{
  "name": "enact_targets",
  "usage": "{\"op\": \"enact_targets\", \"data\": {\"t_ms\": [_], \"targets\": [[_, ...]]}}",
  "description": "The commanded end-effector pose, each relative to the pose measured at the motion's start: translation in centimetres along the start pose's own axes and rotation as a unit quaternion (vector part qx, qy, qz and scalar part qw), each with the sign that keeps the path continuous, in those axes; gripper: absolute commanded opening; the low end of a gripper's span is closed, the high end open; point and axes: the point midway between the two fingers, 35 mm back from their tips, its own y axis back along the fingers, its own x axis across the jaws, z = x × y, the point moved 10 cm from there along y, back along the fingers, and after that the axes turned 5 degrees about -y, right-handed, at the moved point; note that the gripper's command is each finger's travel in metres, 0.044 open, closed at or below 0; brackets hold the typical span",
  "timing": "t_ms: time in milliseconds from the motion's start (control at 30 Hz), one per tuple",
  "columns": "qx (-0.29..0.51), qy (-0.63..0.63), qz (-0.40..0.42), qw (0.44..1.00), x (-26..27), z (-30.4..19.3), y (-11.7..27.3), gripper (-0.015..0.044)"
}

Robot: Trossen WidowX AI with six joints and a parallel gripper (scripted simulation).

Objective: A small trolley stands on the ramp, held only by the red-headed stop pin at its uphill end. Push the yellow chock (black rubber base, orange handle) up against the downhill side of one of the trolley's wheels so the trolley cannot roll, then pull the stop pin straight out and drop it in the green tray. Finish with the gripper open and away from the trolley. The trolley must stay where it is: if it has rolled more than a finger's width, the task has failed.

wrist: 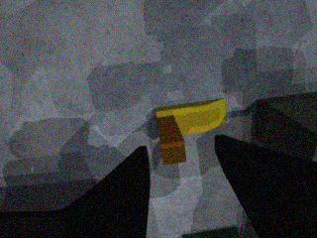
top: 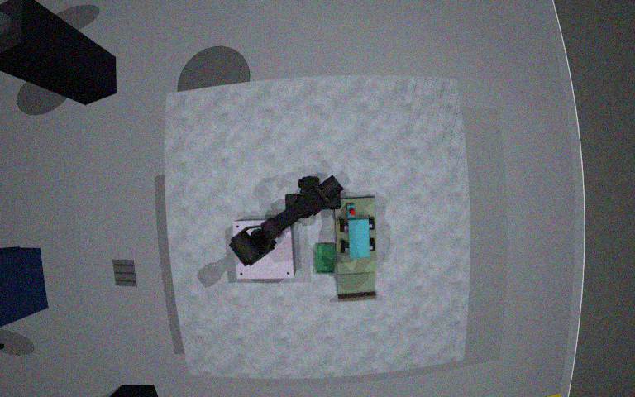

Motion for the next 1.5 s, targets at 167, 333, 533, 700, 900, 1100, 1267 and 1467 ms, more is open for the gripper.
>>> {"op": "enact_targets", "data": {"t_ms": [167, 333, 533, 700, 900, 1100, 1267, 1467], "targets": [[0.007, -0.002, 0.006, 1.000, 0.3, -0.3, -1.7, 0.0190], [0.007, -0.002, 0.006, 1.000, 0.3, -0.3, -1.7, 0.0190], [0.007, -0.002, 0.006, 1.000, 0.3, -0.3, -1.7, 0.0190], [0.007, -0.002, 0.006, 1.000, 0.3, -0.3, -1.8, 0.0190], [0.007, -0.002, 0.006, 1.000, 0.3, -0.3, -2.6, 0.0190], [0.007, -0.002, 0.006, 1.000, 0.3, -0.3, -3.6, 0.0190], [0.008, -0.002, 0.006, 1.000, 0.3, -0.4, -4.2, 0.0190], [0.008, -0.002, 0.006, 1.000, 0.3, -0.4, -4.3, 0.0190]]}}
